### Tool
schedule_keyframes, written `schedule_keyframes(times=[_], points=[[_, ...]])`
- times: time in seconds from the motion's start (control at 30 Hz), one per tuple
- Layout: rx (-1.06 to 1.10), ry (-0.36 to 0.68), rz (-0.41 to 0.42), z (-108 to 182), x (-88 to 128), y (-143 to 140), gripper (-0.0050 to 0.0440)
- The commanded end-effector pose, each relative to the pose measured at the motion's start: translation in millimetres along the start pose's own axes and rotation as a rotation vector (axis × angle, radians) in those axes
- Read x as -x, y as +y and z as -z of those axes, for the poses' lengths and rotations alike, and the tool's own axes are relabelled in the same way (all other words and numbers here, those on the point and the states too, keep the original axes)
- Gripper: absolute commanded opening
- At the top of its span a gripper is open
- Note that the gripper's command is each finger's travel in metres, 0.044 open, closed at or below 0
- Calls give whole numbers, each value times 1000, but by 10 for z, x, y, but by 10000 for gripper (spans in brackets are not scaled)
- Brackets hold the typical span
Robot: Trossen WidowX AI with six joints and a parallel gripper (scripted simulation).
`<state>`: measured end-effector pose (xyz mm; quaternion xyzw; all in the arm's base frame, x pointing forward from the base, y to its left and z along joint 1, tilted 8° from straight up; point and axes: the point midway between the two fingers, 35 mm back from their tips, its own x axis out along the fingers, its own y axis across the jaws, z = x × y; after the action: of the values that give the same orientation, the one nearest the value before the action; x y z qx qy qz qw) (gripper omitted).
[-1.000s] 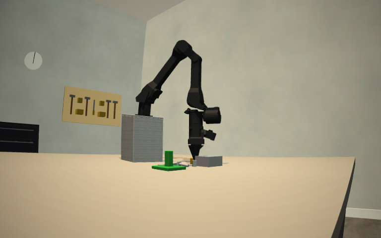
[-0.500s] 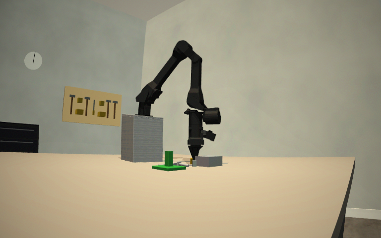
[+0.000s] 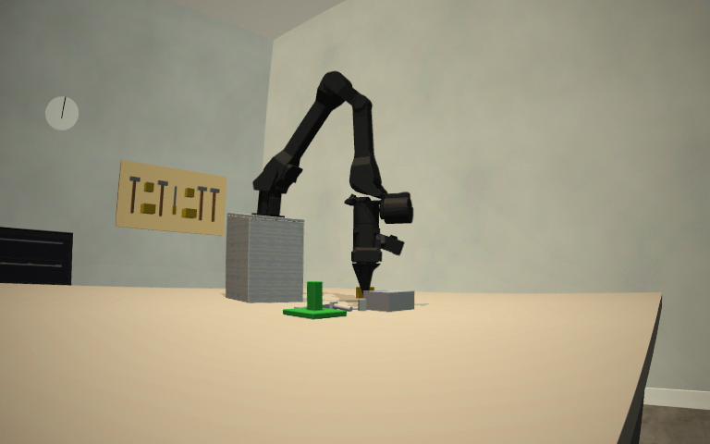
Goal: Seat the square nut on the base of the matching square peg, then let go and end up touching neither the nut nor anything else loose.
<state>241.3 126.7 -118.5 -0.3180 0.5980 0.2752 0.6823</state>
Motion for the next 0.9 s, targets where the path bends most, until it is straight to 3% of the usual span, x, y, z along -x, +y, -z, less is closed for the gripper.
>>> schedule_keyframes(times=[0.0,0.87], points=[[0,-2,3,-24,127,-12,0],[-2,-1,-1,7,918,9,0]])
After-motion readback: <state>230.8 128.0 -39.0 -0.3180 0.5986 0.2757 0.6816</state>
